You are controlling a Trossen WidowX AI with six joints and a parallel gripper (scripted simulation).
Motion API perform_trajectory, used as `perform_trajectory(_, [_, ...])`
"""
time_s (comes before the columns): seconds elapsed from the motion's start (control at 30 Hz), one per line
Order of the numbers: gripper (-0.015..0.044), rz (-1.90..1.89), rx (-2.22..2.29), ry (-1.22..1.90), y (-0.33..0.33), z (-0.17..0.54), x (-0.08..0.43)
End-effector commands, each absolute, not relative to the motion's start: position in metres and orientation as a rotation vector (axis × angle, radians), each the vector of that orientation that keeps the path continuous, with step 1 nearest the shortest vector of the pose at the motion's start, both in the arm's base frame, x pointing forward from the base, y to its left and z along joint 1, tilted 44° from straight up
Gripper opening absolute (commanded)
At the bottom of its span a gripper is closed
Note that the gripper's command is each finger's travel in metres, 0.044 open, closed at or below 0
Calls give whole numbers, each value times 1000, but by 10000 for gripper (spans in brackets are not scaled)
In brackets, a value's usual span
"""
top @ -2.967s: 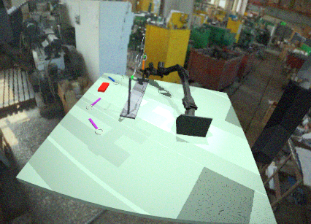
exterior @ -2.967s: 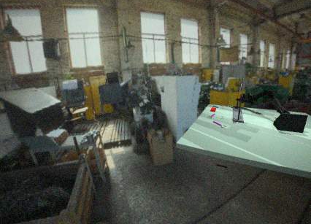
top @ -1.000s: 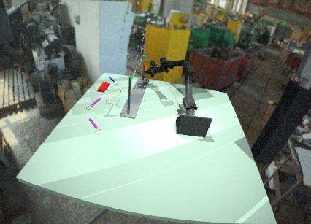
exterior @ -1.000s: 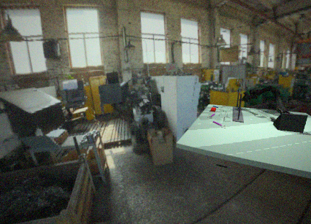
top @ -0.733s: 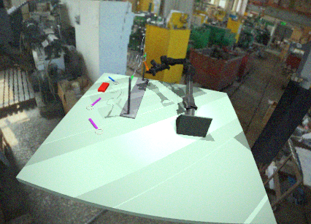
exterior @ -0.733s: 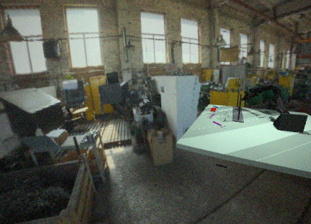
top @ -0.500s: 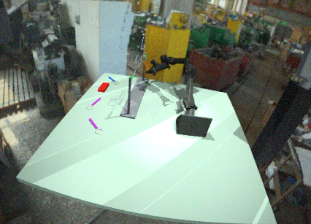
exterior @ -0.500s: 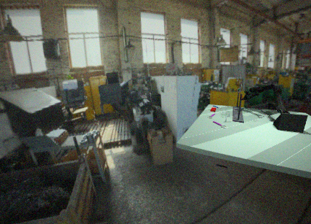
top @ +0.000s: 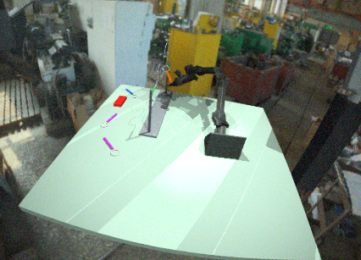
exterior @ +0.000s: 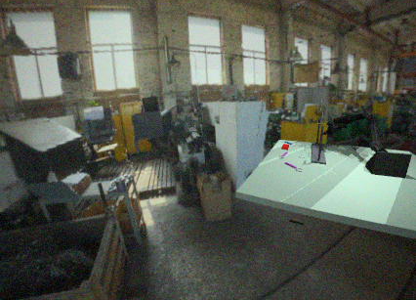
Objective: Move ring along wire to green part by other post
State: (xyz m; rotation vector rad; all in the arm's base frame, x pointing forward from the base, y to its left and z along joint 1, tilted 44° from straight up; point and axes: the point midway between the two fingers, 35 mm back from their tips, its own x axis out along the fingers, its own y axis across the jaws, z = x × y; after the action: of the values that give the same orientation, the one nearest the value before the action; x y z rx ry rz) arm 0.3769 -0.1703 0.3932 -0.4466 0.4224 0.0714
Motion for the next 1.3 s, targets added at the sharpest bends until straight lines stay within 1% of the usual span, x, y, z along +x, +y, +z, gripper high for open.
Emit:
perform_trajectory(0.0, [-150, 99, -377, 421, -156, 393, 373])
perform_trajectory(0.87, [-150, 252, 136, 471, -82, 386, 359])
perform_trajectory(1.27, [-150, 295, 292, 482, -60, 392, 354])
